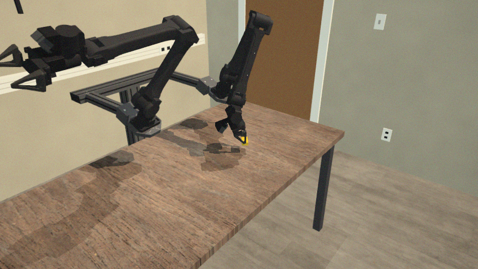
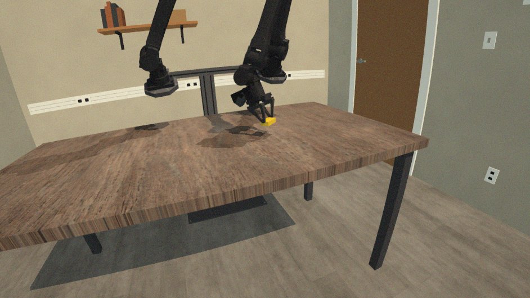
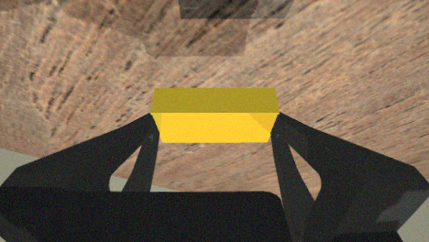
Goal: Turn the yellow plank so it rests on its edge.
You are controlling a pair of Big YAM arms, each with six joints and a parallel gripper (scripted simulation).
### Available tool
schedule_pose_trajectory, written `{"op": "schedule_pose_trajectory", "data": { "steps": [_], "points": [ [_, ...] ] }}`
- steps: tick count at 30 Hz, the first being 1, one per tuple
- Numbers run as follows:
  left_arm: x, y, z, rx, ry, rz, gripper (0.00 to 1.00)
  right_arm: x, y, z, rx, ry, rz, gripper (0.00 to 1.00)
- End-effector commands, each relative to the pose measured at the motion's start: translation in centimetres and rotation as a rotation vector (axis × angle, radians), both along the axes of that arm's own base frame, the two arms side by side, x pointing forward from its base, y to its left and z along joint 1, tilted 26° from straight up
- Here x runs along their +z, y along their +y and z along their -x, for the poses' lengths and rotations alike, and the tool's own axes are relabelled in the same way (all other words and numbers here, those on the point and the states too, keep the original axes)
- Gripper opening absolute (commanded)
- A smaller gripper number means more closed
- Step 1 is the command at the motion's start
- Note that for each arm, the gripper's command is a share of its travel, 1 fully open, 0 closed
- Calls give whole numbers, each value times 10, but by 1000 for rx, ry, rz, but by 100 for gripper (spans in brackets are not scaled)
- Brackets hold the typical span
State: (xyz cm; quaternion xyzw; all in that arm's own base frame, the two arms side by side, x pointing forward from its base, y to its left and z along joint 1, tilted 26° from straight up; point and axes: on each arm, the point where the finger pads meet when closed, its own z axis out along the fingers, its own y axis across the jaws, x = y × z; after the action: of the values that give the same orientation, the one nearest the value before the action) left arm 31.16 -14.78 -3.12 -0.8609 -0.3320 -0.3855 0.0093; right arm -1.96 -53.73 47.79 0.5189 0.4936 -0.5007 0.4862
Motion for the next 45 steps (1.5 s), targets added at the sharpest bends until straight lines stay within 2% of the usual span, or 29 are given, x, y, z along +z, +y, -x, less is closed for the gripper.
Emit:
{"op": "schedule_pose_trajectory", "data": {
  "steps": [1,15,23,26,33,45],
  "points": [
    [1,-2,-1,1,-6,4,66,38,4,6,-7,13,55,100],
    [0,-3,-3,27,0,15,66,38,4,6,-7,13,55,100],
    [-3,0,-6,225,2,114,66,38,4,6,-7,13,55,100],
    [-3,-5,-4,244,0,129,66,38,4,6,-7,13,55,100],
    [-1,-2,-6,453,-18,216,66,38,4,6,-7,13,55,100],
    [3,-2,-5,501,-30,242,66,38,4,6,-7,13,55,100]
  ]
}}
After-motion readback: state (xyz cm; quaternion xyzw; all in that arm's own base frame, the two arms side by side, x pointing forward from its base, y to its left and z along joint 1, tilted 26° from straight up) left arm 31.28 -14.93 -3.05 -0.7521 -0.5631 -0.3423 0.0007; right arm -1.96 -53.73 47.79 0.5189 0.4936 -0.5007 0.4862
